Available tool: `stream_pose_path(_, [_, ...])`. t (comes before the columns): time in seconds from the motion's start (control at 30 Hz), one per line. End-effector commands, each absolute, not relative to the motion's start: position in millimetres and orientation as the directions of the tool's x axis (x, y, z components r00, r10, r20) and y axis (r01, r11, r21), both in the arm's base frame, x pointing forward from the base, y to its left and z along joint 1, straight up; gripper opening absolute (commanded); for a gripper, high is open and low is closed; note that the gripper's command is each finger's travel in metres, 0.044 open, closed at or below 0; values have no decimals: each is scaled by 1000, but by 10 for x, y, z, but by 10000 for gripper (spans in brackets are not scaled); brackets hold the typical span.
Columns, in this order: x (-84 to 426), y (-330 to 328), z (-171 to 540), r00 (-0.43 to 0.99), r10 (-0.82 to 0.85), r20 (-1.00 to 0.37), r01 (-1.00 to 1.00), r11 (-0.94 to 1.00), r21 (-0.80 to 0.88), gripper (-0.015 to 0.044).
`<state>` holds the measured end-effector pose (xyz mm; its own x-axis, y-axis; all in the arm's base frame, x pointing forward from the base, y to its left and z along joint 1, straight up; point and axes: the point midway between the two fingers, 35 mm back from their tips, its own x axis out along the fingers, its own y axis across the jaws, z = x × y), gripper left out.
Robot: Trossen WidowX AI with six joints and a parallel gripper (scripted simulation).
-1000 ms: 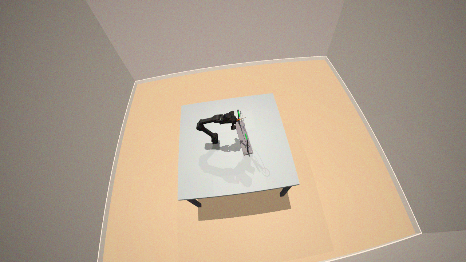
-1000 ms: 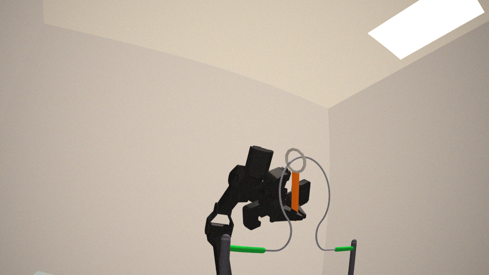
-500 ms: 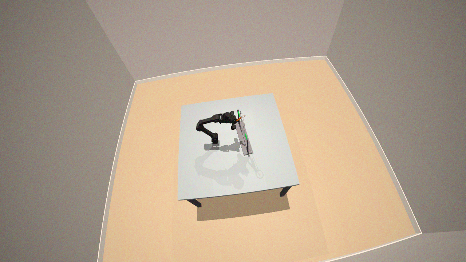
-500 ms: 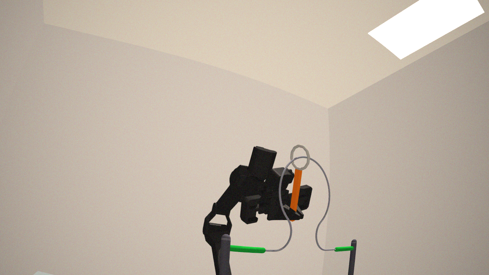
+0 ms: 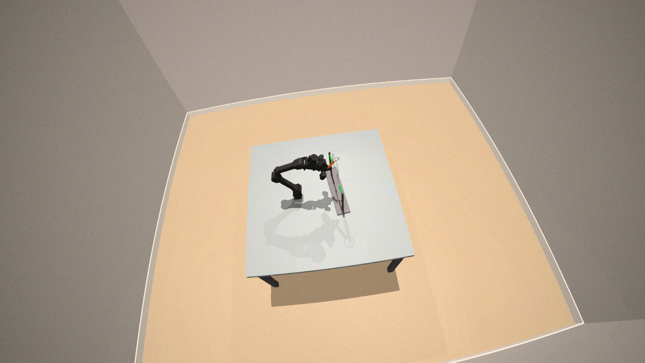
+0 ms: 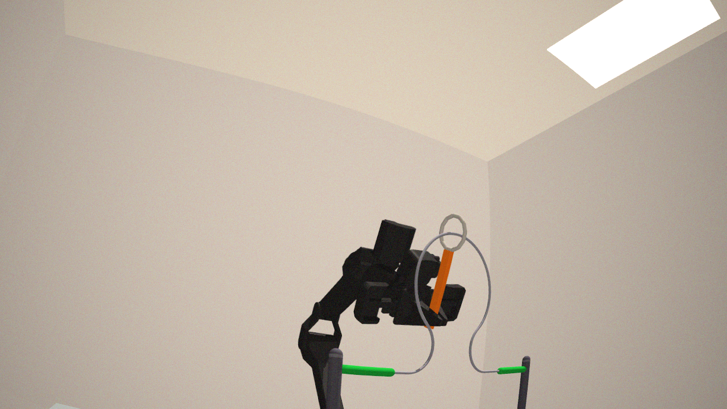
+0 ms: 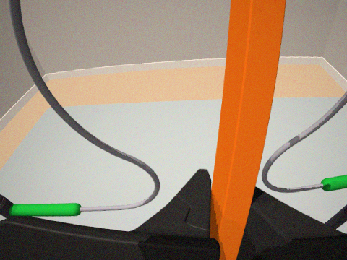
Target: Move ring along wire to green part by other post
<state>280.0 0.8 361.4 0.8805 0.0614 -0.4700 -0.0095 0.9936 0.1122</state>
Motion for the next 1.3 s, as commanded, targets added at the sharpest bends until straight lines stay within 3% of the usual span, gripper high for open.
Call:
stream_pose_path(0.0, [2803,-7,3598,883,38,-468,-9,998,63,-150])
stream_pose_path(1.27, [2822,-165,3611,910,-174,-376,9,916,-401,-150])
